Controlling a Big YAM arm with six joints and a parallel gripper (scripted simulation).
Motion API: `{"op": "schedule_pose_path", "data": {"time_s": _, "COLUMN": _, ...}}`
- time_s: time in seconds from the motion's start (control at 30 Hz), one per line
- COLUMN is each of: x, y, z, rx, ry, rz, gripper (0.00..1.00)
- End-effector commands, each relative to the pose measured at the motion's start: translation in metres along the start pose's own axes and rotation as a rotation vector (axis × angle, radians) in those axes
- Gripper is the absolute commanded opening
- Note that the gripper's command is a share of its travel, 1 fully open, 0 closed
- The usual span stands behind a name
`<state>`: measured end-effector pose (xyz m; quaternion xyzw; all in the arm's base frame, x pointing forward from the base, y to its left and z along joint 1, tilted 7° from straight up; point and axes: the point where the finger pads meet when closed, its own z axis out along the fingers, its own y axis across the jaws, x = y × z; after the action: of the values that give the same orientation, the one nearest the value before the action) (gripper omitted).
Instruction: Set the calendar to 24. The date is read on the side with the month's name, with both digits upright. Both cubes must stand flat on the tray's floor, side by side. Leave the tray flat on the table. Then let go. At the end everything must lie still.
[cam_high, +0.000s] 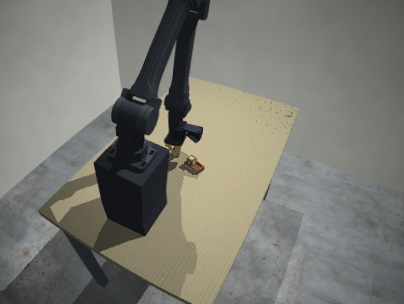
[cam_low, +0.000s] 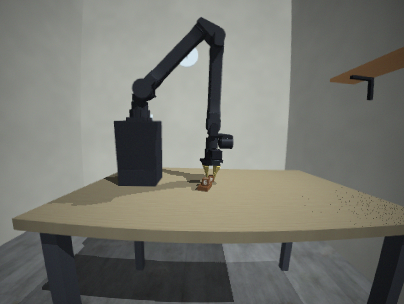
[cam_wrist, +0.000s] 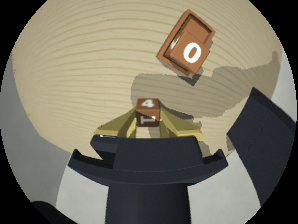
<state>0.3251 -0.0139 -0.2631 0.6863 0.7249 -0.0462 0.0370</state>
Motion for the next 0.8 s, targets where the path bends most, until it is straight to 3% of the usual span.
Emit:
{"op": "schedule_pose_path", "data": {"time_s": 0.0, "x": -0.0001, "y": 0.0122, "z": -0.0032, "rx": -0.031, "ry": -0.004, "rz": -0.017, "gripper": 0.32}}
{"op": "schedule_pose_path", "data": {"time_s": 0.27, "x": -0.0001, "y": 0.0122, "z": -0.0031, "rx": -0.031, "ry": -0.004, "rz": -0.017, "gripper": 0.44}}
{"op": "schedule_pose_path", "data": {"time_s": 0.7, "x": -0.0004, "y": 0.0155, "z": -0.009, "rx": -0.038, "ry": -0.004, "rz": -0.017, "gripper": 0.44}}
{"op": "schedule_pose_path", "data": {"time_s": 0.77, "x": 0.0009, "y": 0.0086, "z": -0.0125, "rx": -0.02, "ry": -0.003, "rz": -0.023, "gripper": 0.44}}
